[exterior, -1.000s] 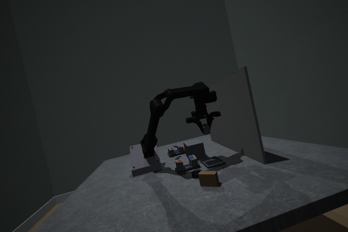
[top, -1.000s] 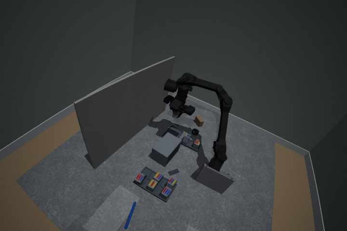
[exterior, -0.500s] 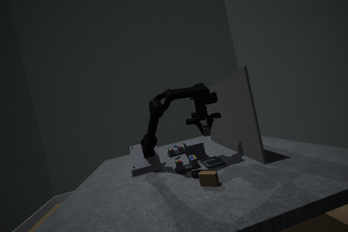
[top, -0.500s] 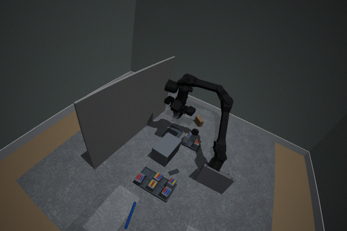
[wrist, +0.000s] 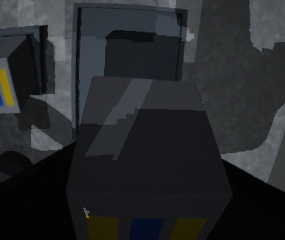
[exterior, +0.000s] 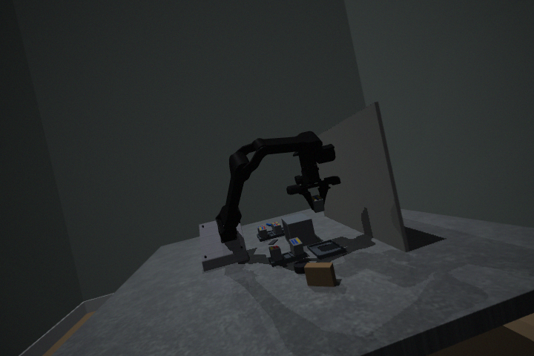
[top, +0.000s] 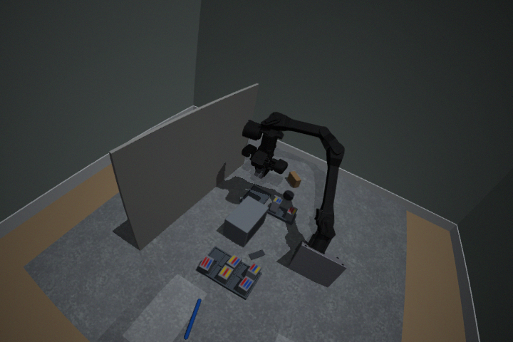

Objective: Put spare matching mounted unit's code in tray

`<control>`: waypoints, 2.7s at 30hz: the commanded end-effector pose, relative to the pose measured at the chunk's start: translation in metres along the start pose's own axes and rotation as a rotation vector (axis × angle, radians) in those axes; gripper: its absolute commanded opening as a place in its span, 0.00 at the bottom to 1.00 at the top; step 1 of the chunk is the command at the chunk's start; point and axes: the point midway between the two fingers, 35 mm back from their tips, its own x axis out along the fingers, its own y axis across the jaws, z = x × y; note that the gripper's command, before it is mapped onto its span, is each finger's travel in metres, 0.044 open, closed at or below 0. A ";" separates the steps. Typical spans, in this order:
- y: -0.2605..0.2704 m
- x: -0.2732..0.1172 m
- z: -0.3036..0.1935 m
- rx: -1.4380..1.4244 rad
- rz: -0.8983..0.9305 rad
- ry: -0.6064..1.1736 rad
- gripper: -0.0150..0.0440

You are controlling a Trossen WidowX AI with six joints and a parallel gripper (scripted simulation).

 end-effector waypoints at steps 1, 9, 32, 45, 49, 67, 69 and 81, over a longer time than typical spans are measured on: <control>0.000 0.004 0.000 -0.007 0.000 0.003 0.25; -0.001 0.011 0.001 -0.006 0.000 0.002 0.25; -0.004 0.030 0.001 -0.006 0.000 0.000 0.25; -0.004 0.040 0.001 -0.006 -0.001 -0.001 0.25; -0.005 0.044 0.001 -0.006 -0.001 -0.001 0.25; -0.005 0.058 0.001 -0.006 -0.001 -0.001 0.25; -0.005 0.060 0.001 -0.006 -0.001 -0.001 0.25; -0.005 0.070 0.001 -0.005 -0.001 0.000 0.25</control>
